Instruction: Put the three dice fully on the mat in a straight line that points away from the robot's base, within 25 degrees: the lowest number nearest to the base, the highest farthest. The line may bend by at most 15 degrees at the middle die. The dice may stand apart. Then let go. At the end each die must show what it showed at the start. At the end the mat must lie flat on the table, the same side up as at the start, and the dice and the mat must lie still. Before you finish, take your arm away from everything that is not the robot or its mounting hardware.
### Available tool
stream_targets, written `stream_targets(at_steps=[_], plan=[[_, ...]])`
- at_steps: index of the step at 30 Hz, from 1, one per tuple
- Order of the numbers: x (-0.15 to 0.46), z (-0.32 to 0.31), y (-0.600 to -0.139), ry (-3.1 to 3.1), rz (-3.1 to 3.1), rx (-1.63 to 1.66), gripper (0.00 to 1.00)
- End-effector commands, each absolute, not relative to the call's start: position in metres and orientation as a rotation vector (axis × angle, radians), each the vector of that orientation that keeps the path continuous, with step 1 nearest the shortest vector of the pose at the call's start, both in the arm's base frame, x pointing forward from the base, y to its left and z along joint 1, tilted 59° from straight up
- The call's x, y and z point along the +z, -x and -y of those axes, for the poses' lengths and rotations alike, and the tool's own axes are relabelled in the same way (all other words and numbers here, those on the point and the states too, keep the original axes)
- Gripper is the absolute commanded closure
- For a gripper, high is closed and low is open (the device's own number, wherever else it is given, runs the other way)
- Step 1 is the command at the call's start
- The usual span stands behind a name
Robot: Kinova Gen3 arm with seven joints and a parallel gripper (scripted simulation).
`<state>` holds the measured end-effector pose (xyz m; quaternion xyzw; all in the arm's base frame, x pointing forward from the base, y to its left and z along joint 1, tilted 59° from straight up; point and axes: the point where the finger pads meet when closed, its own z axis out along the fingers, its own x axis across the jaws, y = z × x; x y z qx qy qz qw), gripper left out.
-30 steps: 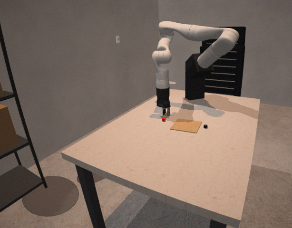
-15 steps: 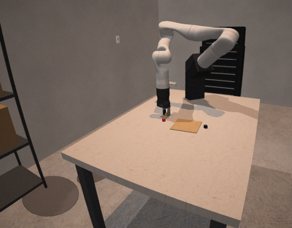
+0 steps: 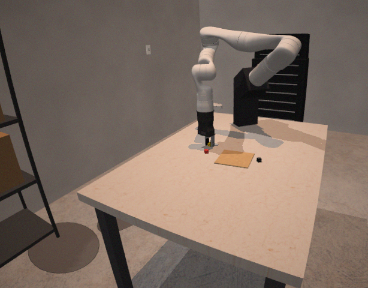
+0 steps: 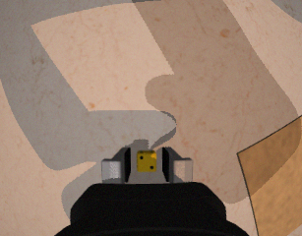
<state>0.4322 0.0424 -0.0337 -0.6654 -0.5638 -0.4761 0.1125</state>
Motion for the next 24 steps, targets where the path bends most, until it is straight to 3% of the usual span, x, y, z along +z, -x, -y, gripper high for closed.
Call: stream_targets(at_steps=[1,5,6,24], plan=[[-0.0335,-0.0415,-0.4324,1.955,1.655,-1.398,0.36],[-0.0335,-0.0415,-0.4324,1.955,1.655,-1.398,0.36],[-0.0335,-0.0415,-0.4324,1.955,1.655,-1.398,0.66],[-0.0335,-0.0415,-0.4324,1.955,1.655,-1.398,0.66]])
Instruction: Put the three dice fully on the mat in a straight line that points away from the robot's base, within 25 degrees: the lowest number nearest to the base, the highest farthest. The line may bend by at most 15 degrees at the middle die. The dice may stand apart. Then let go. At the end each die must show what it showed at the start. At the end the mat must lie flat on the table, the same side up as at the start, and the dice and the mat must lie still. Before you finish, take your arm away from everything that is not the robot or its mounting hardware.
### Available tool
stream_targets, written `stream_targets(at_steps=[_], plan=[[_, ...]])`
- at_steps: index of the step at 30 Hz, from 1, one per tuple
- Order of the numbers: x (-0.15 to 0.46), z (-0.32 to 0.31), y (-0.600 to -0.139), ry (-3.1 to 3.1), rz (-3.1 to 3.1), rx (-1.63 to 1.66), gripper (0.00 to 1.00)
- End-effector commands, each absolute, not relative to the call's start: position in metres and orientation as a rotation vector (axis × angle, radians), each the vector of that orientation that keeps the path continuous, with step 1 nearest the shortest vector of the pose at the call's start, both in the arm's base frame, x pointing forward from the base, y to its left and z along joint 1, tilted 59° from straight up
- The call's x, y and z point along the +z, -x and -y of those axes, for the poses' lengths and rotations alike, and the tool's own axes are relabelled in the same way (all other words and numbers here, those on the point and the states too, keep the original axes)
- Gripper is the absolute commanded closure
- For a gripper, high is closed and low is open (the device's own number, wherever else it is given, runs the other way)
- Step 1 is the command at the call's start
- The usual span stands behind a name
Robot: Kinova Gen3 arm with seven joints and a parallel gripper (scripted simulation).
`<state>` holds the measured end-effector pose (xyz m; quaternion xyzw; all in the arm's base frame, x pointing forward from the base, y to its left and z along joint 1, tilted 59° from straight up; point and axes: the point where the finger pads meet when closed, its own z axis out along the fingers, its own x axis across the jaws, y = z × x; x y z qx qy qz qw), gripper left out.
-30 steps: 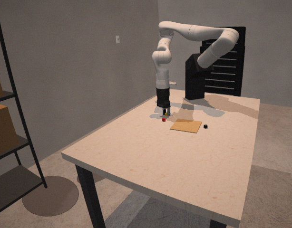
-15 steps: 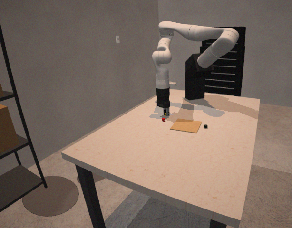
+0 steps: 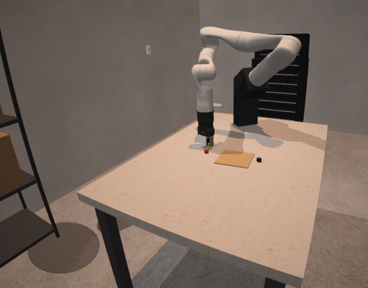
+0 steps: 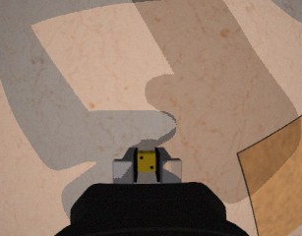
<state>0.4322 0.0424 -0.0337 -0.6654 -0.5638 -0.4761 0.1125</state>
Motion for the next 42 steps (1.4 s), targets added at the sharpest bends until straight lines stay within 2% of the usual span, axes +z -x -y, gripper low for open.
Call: stream_targets(at_steps=[1,22,42], plan=[[-0.033,-0.042,-0.432,1.955,1.655,-1.398,0.66],[-0.031,-0.038,-0.43,1.955,1.655,-1.398,0.66],[0.016,0.024,-0.384,1.955,1.655,-1.398,0.66]])
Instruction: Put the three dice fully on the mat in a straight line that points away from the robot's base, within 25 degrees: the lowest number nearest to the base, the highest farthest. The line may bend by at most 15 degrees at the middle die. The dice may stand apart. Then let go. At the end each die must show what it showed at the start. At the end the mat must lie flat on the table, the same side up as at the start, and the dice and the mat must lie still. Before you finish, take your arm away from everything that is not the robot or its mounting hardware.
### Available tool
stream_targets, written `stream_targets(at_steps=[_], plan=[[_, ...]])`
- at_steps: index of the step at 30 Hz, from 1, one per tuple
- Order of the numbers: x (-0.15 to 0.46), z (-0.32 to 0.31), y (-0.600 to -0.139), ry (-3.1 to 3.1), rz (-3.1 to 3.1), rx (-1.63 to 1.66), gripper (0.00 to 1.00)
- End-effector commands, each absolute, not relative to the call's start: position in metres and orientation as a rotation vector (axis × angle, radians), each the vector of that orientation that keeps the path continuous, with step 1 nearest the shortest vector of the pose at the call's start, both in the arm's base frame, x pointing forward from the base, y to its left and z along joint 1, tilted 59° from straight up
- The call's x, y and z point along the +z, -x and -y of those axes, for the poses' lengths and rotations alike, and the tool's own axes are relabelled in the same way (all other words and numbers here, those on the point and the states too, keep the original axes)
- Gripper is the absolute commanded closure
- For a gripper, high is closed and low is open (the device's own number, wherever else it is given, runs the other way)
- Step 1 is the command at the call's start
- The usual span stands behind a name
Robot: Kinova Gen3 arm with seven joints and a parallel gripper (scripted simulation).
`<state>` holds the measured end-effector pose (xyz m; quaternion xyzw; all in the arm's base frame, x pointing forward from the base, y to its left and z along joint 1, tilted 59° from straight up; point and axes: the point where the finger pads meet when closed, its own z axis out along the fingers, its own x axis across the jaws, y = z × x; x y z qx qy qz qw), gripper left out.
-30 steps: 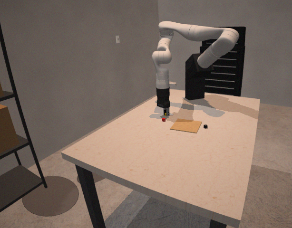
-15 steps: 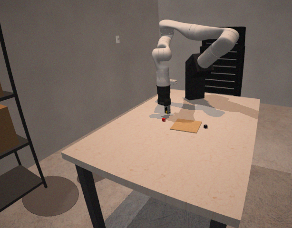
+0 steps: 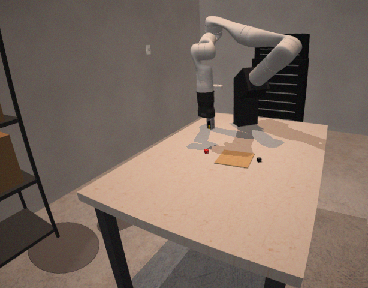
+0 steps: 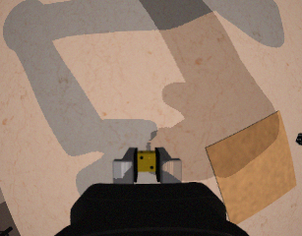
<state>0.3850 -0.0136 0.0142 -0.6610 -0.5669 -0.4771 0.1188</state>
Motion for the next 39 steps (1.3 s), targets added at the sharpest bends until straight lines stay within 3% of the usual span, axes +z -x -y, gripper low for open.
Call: stream_targets(at_steps=[1,16,28,39], plan=[[0.017,0.025,-0.383,1.955,1.655,-1.398,0.66],[0.022,0.025,-0.382,1.952,1.666,-1.4,0.66],[0.131,-0.063,-0.365,1.756,2.034,-1.498,0.66],[0.141,-0.076,-0.359,1.716,2.077,-1.513,0.66]])
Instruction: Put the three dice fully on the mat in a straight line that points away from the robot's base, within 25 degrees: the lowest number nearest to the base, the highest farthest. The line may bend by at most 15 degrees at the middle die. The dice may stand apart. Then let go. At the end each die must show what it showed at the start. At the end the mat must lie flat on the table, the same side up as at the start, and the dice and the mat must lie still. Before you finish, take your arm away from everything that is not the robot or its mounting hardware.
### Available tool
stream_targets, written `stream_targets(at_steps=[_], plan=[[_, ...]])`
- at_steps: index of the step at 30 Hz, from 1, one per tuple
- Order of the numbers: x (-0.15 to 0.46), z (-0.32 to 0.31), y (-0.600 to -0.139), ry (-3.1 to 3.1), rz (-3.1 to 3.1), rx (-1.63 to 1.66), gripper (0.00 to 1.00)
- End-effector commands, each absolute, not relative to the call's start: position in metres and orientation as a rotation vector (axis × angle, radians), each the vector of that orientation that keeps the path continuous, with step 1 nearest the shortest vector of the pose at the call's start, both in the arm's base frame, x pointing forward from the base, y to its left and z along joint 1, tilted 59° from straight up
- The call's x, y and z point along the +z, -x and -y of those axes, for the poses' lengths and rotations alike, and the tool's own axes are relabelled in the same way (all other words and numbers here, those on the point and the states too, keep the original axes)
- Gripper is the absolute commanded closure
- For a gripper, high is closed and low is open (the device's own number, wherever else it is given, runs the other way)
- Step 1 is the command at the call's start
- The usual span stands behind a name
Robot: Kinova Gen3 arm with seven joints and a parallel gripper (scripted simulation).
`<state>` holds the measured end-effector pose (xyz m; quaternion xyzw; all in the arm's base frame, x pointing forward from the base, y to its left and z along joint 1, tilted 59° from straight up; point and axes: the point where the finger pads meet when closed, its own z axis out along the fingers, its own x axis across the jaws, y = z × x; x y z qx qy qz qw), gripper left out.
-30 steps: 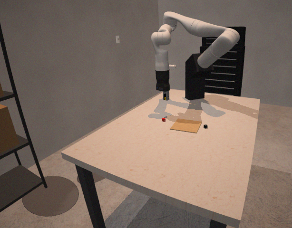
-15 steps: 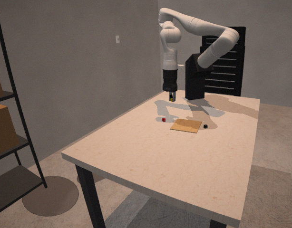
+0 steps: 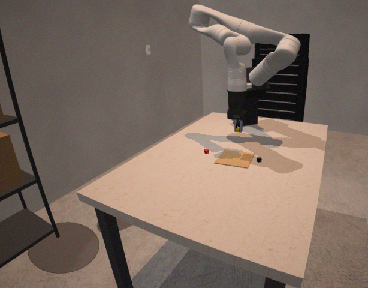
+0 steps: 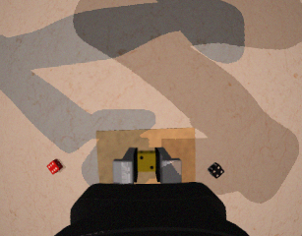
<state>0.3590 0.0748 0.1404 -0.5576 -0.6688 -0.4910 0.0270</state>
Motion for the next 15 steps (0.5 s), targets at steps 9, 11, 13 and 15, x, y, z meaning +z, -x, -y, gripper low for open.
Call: stream_targets(at_steps=[9,11,13,15], plan=[[0.1406,-0.0759,-0.3588,1.716,2.077,-1.513,0.66],[0.1403,-0.0764,-0.3591,1.716,2.077,-1.512,0.66],[0.1394,-0.0775,-0.3599,1.717,2.077,-1.511,0.66],[0.138,-0.0794,-0.3613,1.718,2.077,-1.509,0.66]])
